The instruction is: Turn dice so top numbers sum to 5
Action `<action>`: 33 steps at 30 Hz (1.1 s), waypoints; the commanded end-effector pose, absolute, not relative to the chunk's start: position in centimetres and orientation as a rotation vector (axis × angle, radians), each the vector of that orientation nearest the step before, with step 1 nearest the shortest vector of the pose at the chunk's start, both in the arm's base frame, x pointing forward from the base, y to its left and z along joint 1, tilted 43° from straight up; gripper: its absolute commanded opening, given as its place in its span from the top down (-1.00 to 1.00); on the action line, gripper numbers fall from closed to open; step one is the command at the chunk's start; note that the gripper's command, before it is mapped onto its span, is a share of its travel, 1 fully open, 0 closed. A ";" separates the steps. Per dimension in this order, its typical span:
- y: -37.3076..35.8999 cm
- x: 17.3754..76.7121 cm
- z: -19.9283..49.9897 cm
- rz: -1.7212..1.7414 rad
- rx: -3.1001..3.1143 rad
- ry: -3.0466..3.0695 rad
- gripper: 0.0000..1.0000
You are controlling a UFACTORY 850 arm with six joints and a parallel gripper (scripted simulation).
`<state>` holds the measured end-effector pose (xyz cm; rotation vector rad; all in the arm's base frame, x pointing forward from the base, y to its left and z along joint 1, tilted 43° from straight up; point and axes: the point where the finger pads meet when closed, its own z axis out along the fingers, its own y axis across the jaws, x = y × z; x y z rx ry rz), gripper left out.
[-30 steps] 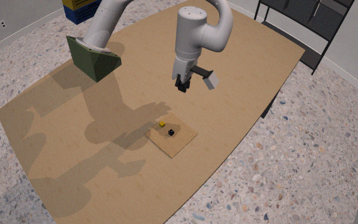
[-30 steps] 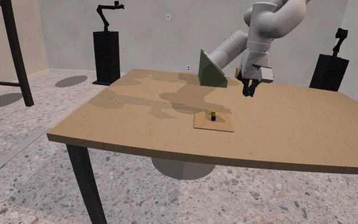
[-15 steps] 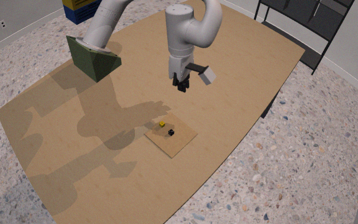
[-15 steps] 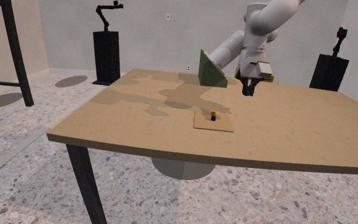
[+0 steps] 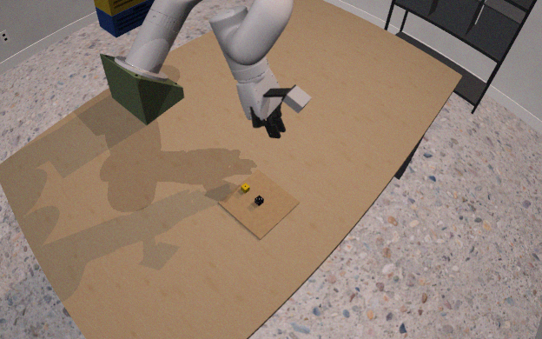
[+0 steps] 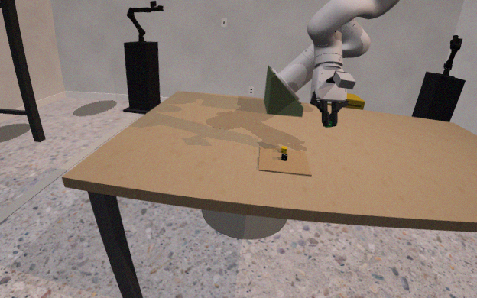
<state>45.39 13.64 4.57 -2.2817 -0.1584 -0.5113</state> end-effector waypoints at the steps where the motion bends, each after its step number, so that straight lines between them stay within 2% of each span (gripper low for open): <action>1: 13.9 45.1 4.6 -0.710 -2.216 -0.082 0.78; 13: 13.7 44.8 4.5 -0.957 -2.125 0.030 0.78; 33: 15.4 44.4 2.6 -0.967 -2.121 0.034 0.78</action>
